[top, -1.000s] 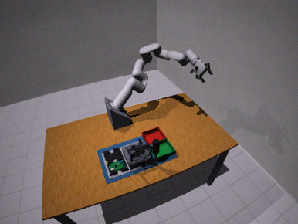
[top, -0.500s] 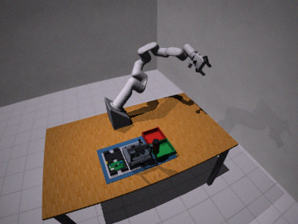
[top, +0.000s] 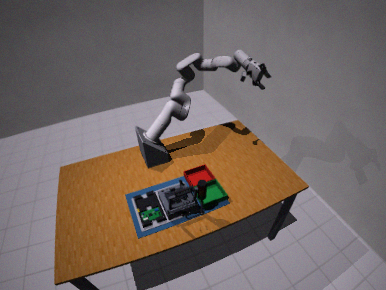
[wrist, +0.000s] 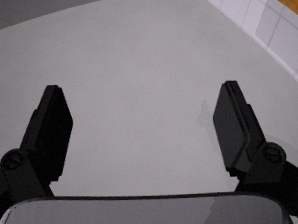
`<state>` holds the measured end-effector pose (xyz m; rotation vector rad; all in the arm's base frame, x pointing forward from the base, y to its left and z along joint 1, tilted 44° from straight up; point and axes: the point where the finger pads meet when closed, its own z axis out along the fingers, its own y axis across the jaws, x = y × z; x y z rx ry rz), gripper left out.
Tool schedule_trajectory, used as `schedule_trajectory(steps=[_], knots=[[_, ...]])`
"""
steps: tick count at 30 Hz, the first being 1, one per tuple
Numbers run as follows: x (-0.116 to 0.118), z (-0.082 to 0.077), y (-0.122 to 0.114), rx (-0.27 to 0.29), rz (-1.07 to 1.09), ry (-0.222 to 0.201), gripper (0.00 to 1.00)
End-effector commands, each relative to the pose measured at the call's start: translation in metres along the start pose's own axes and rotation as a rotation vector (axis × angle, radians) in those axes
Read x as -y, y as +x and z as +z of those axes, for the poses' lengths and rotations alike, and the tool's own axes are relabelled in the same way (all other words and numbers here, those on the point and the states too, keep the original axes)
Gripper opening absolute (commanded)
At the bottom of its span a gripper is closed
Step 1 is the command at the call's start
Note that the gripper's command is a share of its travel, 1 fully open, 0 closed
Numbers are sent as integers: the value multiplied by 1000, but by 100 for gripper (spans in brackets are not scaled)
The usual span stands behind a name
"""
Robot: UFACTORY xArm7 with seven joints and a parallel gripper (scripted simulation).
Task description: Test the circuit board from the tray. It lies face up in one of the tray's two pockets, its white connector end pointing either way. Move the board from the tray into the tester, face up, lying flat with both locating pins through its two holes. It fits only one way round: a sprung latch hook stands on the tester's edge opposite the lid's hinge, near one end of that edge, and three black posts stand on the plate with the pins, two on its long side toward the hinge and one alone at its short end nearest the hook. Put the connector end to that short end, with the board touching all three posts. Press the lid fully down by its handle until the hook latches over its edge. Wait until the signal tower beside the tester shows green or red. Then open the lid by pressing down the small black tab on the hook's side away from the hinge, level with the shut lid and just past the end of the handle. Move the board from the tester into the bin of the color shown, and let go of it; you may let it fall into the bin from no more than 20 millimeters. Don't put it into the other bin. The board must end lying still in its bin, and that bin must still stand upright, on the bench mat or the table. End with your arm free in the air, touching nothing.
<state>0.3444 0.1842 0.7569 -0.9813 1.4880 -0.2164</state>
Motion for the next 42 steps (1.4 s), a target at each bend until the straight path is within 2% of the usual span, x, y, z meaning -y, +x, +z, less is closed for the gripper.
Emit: schedule_trajectory(steps=[1,12,13,16,19,30,31,34,38,42], knots=[[34,-27,10,13,118,24,100],[36,-30,11,14,128,25,100],[64,-51,25,25,238,39,100],[72,-57,30,28,270,43,100],[92,-71,44,35,355,50,100],[92,-71,44,35,356,50,100],[119,-88,68,42,481,56,100],[124,-91,74,43,505,56,100],[145,-103,97,46,612,57,100],[145,-103,97,46,612,57,100]])
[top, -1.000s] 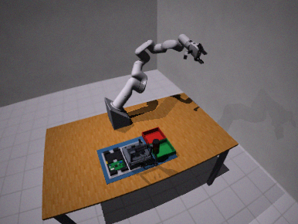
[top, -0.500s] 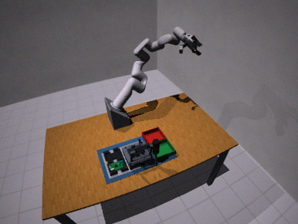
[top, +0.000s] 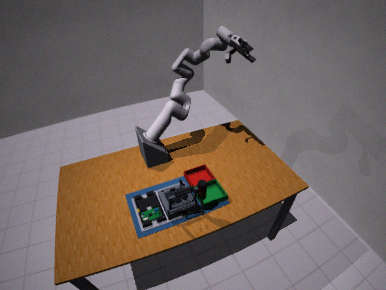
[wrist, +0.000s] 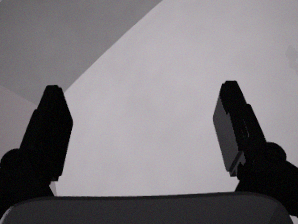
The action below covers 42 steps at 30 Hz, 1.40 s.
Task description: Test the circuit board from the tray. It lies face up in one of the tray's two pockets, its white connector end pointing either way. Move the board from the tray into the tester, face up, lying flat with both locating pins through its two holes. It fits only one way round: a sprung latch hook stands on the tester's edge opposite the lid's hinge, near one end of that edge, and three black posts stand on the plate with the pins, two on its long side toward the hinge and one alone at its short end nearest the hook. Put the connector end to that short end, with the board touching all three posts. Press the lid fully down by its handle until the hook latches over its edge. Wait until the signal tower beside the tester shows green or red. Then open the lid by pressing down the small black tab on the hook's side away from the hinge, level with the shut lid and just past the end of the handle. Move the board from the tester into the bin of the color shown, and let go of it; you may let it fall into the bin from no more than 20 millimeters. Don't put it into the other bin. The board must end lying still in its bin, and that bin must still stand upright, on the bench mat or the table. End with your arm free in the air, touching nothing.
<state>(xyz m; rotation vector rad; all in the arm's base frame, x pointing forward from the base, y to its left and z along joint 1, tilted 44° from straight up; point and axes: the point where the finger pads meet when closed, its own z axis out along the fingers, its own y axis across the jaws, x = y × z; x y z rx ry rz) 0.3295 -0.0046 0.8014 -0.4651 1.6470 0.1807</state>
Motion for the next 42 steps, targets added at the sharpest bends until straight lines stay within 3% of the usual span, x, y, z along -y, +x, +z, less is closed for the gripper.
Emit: schedule_trajectory(steps=[1,7,8,21,22,35,36,42], knots=[[8,-3,1,-4,27,-4,100],[8,-3,1,-4,27,-4,100],[46,-12,14,-8,158,-3,100],[47,-12,14,-8,164,-3,100],[84,-18,32,-18,295,-3,100],[87,-18,34,-19,305,-4,100],[122,-20,55,-36,435,-6,100],[125,-20,58,-38,449,-6,100]])
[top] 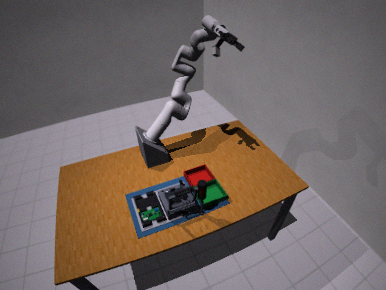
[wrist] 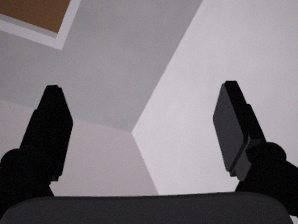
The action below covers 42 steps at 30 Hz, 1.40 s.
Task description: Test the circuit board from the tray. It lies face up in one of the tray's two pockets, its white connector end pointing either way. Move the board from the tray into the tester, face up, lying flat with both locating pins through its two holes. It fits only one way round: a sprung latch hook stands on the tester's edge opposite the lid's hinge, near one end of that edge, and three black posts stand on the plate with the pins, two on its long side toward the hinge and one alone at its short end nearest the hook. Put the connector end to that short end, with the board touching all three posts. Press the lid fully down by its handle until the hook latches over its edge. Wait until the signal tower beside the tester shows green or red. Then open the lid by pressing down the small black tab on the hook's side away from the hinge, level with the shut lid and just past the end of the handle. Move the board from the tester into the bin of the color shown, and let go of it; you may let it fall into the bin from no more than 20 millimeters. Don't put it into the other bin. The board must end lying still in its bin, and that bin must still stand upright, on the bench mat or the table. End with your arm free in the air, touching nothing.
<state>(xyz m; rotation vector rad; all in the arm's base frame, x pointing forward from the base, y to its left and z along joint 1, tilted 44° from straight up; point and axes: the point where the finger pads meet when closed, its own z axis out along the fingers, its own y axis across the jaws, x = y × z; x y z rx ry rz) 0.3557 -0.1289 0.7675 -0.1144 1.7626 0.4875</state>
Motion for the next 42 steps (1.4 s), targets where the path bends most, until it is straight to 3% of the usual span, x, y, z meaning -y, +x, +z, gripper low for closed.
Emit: schedule_trajectory(steps=[1,8,9,25,26,42], knots=[[8,0,-1,-6,27,-6,100],[8,0,-1,-6,27,-6,100],[48,3,9,-29,156,-6,100],[53,3,11,-32,173,-6,100],[92,10,25,-61,300,-5,100],[97,12,28,-66,319,-5,100]])
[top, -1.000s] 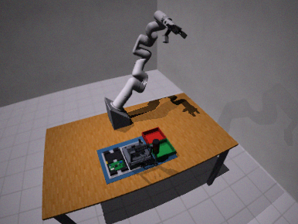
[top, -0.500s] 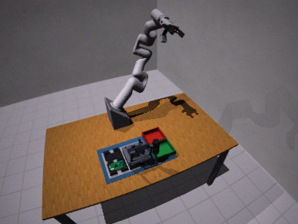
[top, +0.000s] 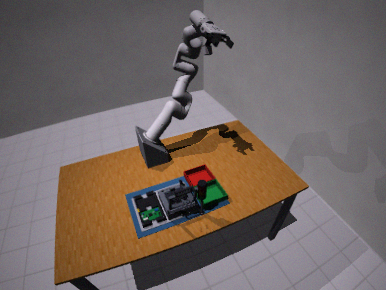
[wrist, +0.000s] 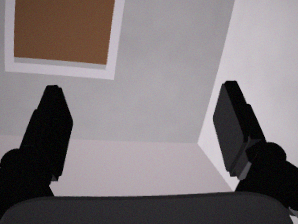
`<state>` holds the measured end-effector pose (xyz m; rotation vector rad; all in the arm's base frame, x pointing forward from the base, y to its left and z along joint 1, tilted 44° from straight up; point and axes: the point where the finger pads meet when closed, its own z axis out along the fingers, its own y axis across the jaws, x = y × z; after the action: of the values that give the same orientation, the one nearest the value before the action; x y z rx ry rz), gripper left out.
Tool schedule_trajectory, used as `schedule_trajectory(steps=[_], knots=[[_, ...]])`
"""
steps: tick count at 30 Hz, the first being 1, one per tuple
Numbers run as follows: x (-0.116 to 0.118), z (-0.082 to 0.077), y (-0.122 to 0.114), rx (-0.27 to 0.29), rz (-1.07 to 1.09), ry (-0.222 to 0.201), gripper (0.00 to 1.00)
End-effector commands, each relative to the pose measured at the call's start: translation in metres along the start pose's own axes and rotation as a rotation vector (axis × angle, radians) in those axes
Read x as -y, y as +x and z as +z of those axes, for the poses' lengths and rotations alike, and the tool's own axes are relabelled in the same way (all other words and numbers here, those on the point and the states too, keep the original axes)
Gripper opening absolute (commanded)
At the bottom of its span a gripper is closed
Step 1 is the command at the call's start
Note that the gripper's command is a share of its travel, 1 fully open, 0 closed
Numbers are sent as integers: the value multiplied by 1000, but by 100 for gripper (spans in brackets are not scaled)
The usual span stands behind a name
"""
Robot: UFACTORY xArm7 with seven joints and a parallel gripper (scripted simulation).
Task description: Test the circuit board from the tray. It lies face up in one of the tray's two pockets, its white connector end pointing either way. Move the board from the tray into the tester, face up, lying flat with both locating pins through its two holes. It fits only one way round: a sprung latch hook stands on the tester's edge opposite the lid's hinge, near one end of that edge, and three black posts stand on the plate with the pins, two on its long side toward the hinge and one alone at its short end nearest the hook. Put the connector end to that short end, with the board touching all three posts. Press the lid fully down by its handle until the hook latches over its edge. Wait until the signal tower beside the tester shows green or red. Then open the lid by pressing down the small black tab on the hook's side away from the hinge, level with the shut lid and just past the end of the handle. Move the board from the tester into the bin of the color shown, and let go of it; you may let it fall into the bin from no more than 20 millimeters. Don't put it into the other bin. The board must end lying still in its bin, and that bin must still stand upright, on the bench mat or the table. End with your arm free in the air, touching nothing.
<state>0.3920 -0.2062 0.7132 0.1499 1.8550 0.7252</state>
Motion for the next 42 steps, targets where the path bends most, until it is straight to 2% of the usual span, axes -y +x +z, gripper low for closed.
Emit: schedule_trajectory(steps=[1,5,19,20,24,42], knots=[[41,10,5,-33,125,5,100],[48,12,6,-39,147,6,100],[48,12,6,-39,147,6,100],[86,27,16,-79,267,15,100],[94,30,18,-87,290,17,100],[94,30,18,-87,290,17,100]])
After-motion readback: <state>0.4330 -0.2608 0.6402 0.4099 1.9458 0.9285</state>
